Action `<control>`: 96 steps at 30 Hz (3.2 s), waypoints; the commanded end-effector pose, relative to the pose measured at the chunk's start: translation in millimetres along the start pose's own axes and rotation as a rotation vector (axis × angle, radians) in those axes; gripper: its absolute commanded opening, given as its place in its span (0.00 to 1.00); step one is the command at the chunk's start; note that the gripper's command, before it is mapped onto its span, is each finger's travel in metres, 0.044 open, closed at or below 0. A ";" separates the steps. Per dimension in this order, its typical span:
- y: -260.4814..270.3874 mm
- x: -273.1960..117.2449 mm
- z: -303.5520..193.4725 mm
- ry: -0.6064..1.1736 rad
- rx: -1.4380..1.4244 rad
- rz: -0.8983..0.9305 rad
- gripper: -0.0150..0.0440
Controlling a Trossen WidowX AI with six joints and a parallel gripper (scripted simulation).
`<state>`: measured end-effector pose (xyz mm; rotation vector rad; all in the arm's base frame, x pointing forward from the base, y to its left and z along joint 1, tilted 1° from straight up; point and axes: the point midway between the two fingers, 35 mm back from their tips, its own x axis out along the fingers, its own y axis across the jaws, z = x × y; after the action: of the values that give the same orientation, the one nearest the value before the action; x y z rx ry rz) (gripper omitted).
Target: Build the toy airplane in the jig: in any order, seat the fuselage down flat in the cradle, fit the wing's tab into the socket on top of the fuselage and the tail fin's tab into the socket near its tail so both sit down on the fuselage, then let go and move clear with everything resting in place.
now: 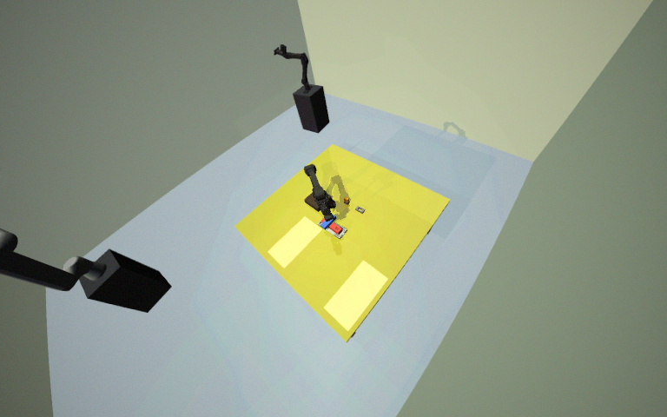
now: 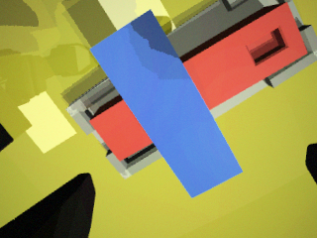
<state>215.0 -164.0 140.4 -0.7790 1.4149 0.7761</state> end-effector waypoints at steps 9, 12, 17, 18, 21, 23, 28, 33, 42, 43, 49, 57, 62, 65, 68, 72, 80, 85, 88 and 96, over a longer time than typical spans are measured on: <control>-0.7 0.6 -0.4 0.005 1.084 -0.001 1.00; -0.7 0.6 -0.4 0.005 1.084 -0.001 1.00; -0.7 0.6 -0.4 0.005 1.084 -0.001 1.00; -0.7 0.6 -0.4 0.005 1.084 -0.001 1.00; -0.7 0.6 -0.4 0.005 1.084 -0.001 1.00; -0.7 0.6 -0.4 0.005 1.084 -0.001 1.00; 5.4 0.3 46.2 0.001 1.084 0.001 1.00; 27.7 0.0 107.9 -0.004 1.084 0.005 1.00; 94.0 0.0 187.5 -0.004 1.091 0.013 1.00; 103.2 0.0 194.8 -0.005 1.090 0.015 1.00; 146.6 -0.2 220.8 -0.008 1.084 0.027 1.00; 146.9 47.4 222.5 -0.008 1.084 0.027 1.00; 147.6 56.8 221.9 -0.008 1.084 0.027 1.00; 147.7 67.1 222.2 -0.008 1.084 0.027 1.00; 147.9 71.9 222.2 -0.008 1.084 0.027 1.00; 147.8 75.9 222.6 -0.008 1.084 0.027 1.00; 147.5 89.0 223.6 -0.008 1.084 0.027 1.00; 147.6 97.0 223.9 -0.008 1.084 0.027 1.00; 147.7 101.8 223.9 -0.008 1.084 0.027 1.00; 148.3 114.5 223.6 -0.008 1.084 0.027 1.00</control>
<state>213.3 104.2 32.1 0.0837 1.5619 -0.0421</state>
